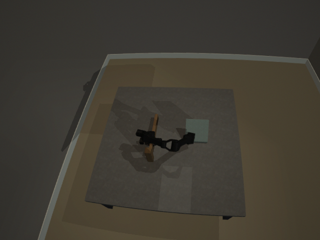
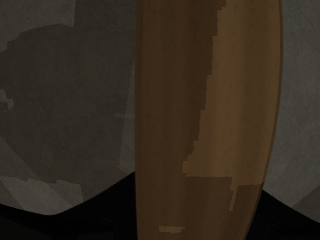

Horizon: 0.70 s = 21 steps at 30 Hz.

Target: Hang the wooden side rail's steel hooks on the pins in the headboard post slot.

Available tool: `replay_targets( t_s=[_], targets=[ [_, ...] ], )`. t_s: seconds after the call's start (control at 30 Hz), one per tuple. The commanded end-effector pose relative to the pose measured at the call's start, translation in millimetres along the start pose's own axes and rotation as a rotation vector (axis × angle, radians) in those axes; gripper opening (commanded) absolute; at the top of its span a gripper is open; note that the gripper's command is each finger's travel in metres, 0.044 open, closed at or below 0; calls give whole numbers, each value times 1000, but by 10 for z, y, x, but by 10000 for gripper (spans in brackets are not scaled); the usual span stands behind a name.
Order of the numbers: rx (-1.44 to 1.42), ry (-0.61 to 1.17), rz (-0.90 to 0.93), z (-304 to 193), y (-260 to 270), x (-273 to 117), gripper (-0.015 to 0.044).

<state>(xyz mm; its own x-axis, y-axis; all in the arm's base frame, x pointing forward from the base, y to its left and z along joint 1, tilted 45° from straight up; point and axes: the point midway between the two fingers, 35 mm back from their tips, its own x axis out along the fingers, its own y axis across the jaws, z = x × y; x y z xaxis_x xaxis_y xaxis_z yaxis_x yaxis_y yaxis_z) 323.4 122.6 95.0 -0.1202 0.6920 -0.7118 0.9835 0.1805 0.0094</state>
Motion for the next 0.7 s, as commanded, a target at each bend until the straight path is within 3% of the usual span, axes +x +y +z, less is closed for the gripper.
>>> replay_targets(
  t_s=[0.0,0.67],
  targets=[
    [-2,-3,11,-19,16,-38,0],
    [-2,-3,11,-41,8,-39,0]
  ],
)
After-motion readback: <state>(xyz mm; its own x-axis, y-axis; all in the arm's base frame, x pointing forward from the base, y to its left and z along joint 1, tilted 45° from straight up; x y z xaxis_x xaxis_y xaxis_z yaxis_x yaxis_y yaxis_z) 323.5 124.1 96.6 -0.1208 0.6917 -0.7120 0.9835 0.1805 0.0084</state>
